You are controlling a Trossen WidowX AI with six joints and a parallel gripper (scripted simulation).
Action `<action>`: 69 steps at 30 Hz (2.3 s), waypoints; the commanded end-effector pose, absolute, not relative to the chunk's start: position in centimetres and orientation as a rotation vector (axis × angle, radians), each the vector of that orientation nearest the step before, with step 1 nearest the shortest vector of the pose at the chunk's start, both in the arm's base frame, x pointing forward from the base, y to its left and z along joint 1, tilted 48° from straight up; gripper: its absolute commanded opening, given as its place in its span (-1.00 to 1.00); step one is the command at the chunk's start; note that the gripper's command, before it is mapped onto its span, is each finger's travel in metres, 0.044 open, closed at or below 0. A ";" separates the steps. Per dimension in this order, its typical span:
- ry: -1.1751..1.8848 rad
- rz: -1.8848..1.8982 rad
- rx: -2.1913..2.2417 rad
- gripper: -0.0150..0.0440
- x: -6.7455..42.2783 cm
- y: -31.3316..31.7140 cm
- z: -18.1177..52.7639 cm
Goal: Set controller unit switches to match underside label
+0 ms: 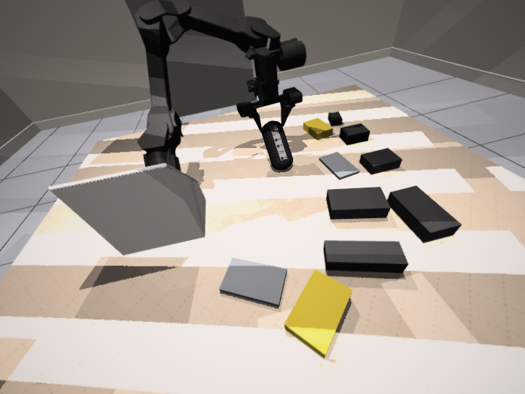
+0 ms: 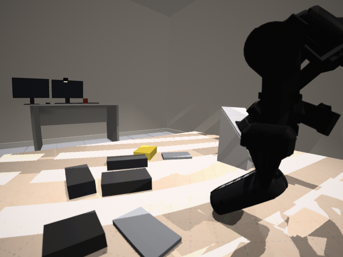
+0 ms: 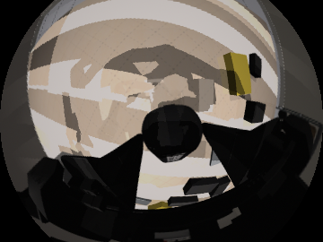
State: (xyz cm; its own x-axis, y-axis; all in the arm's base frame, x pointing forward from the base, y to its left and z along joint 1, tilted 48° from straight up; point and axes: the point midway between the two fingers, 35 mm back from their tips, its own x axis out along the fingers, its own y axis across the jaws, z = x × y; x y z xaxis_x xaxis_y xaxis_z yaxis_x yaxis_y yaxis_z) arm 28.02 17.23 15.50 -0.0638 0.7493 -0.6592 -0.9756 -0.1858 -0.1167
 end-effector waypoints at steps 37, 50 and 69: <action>0.435 1.621 -0.717 0.65 29.0 13.9 14.0; 0.436 1.621 -0.718 0.65 29.2 13.0 13.4; 0.437 1.621 -0.718 0.65 29.5 11.7 13.0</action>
State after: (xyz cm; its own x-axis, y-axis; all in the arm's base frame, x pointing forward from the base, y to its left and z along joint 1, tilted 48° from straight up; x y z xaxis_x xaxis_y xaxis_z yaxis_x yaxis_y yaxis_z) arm 29.43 12.11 13.44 -0.0531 0.7478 -0.6619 -0.9756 -0.1801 -0.1252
